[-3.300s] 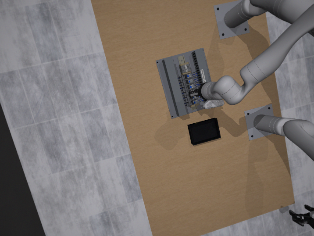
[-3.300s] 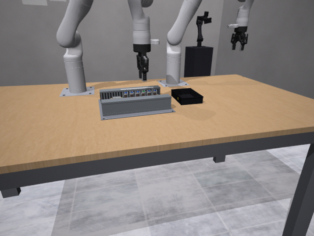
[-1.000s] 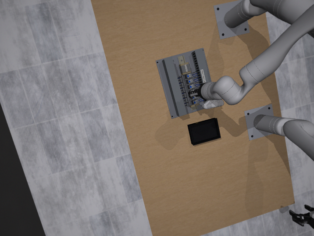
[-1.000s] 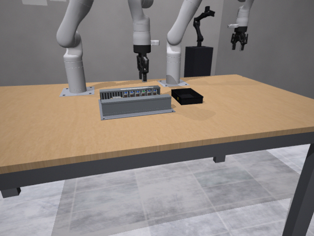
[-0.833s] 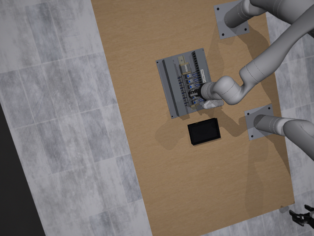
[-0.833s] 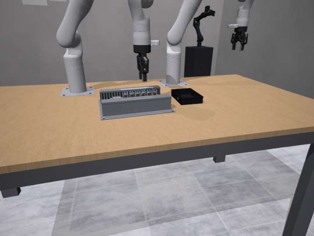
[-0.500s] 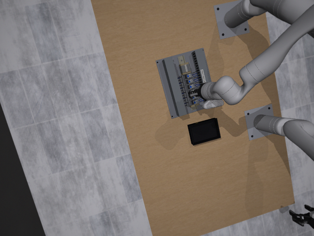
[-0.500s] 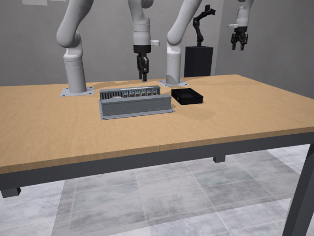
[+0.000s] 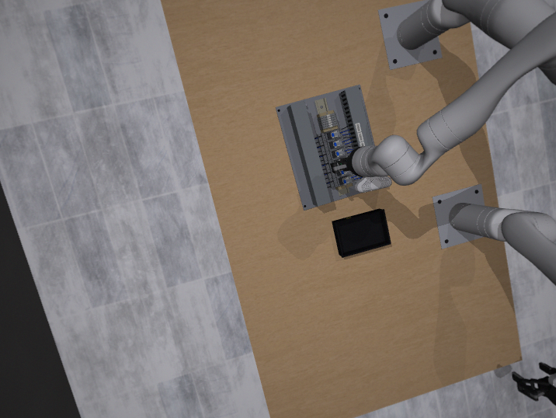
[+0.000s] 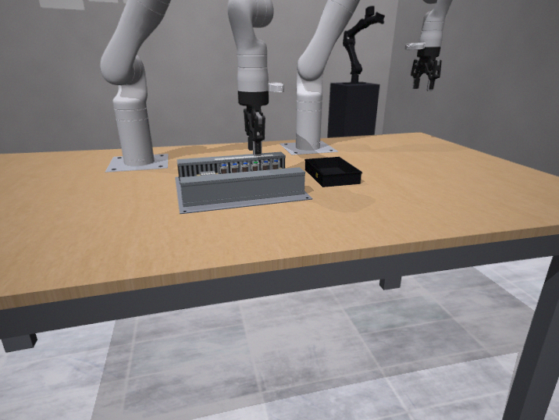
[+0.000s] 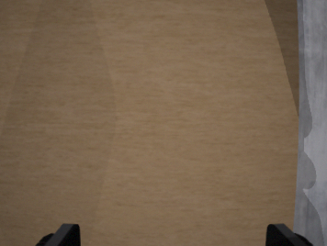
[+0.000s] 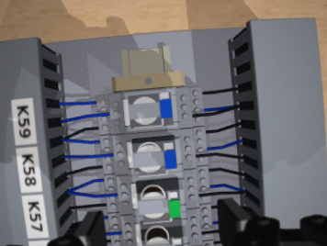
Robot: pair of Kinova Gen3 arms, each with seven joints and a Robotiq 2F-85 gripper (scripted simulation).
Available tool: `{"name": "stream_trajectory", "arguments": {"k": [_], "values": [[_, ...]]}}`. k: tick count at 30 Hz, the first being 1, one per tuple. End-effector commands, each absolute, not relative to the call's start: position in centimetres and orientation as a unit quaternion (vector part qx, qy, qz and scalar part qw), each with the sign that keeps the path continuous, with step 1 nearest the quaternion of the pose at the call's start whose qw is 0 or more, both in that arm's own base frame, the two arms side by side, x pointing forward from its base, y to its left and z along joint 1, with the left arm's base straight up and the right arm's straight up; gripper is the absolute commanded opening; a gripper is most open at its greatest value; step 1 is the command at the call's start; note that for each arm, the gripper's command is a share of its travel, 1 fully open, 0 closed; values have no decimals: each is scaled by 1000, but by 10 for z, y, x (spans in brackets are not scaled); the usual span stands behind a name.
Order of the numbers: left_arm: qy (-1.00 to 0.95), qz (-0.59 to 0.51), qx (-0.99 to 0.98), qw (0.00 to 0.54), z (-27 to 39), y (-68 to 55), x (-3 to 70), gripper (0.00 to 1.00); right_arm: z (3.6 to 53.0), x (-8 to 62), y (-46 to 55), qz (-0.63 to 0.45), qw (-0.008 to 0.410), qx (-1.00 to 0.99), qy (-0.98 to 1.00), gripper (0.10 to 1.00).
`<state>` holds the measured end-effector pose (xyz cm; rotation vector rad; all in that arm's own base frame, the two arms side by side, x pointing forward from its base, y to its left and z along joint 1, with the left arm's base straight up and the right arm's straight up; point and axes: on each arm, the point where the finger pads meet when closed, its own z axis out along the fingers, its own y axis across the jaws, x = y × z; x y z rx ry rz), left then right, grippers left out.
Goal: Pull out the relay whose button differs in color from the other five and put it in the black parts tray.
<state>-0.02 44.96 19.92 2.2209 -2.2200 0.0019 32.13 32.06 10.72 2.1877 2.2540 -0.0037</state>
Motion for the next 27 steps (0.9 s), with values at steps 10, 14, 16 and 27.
{"name": "stream_trajectory", "arguments": {"k": [10, 14, 16, 27], "values": [[-707, 0, 707, 0, 200, 450, 0, 1000, 90, 322, 321, 0, 0, 696, 718, 651], [-707, 0, 707, 0, 200, 450, 0, 1000, 90, 322, 321, 0, 0, 696, 718, 651], [-707, 0, 707, 0, 200, 450, 0, 1000, 90, 322, 321, 0, 0, 696, 718, 651], [-707, 0, 707, 0, 200, 450, 0, 1000, 90, 322, 321, 0, 0, 696, 718, 651]]}}
